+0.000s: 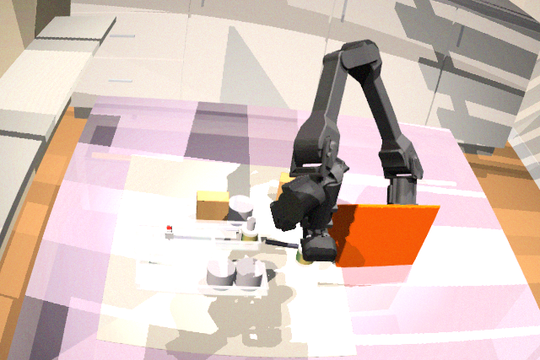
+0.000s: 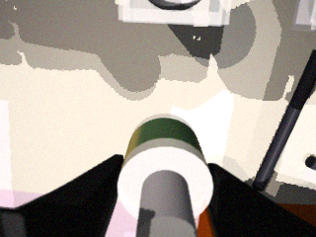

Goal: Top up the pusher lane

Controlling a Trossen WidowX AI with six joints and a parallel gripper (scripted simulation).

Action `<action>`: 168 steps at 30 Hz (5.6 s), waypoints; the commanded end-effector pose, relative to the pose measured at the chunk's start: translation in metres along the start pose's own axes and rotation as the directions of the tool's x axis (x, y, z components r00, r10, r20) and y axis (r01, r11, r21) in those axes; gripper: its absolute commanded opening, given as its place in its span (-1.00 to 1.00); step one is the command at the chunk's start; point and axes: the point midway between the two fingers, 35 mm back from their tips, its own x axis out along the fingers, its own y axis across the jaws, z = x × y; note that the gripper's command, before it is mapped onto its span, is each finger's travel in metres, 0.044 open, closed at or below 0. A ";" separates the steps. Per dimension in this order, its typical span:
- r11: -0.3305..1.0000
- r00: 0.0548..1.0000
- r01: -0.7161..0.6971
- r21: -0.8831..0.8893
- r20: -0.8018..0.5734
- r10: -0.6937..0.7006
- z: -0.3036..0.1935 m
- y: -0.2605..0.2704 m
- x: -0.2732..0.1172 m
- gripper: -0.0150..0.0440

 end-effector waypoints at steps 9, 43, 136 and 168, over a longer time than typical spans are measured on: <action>1.000 1.000 -0.015 -0.004 0.005 0.015 0.012 -0.014 -0.021 -0.49; 0.998 1.000 0.005 -0.059 0.007 -0.005 0.059 -0.131 0.044 -0.49; 0.998 1.000 0.006 -0.057 0.008 -0.006 0.099 -0.131 0.049 -0.49; 0.998 1.000 0.006 -0.056 0.009 -0.005 0.113 -0.132 0.045 -0.49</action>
